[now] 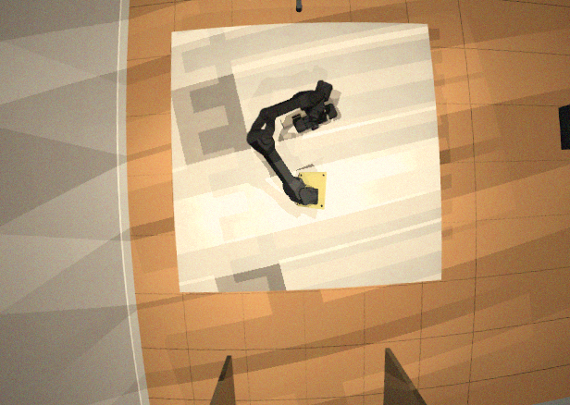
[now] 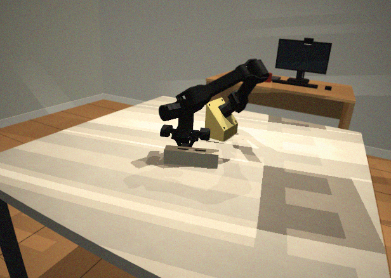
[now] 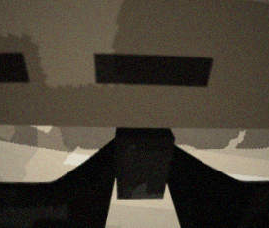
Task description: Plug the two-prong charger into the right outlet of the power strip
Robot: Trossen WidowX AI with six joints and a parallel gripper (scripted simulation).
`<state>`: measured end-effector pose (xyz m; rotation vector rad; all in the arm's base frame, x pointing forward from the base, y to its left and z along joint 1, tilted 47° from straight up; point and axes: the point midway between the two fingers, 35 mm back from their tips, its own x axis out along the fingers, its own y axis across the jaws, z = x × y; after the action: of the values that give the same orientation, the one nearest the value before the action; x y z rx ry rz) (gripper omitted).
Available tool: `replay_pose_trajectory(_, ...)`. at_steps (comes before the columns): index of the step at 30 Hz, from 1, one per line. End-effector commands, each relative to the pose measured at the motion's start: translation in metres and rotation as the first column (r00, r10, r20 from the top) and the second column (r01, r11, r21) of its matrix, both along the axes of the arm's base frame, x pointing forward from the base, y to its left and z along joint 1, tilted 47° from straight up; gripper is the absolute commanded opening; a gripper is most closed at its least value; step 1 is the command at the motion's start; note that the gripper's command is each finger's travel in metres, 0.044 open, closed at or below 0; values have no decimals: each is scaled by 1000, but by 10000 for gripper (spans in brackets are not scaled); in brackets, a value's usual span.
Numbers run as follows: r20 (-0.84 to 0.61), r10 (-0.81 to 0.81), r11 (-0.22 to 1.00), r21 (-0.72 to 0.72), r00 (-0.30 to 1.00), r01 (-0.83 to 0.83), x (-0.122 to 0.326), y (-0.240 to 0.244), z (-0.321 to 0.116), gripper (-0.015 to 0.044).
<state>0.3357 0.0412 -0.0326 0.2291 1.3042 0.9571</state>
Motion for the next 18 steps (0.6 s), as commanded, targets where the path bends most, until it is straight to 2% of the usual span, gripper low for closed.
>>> replay_pose_trajectory(1, -2, -6, 1000, 2, 1000, 6, 2, 0, 1, 0)
replay_pose_trajectory(18, -2, -6, 1000, 2, 1000, 6, 6, 2, 3, 0)
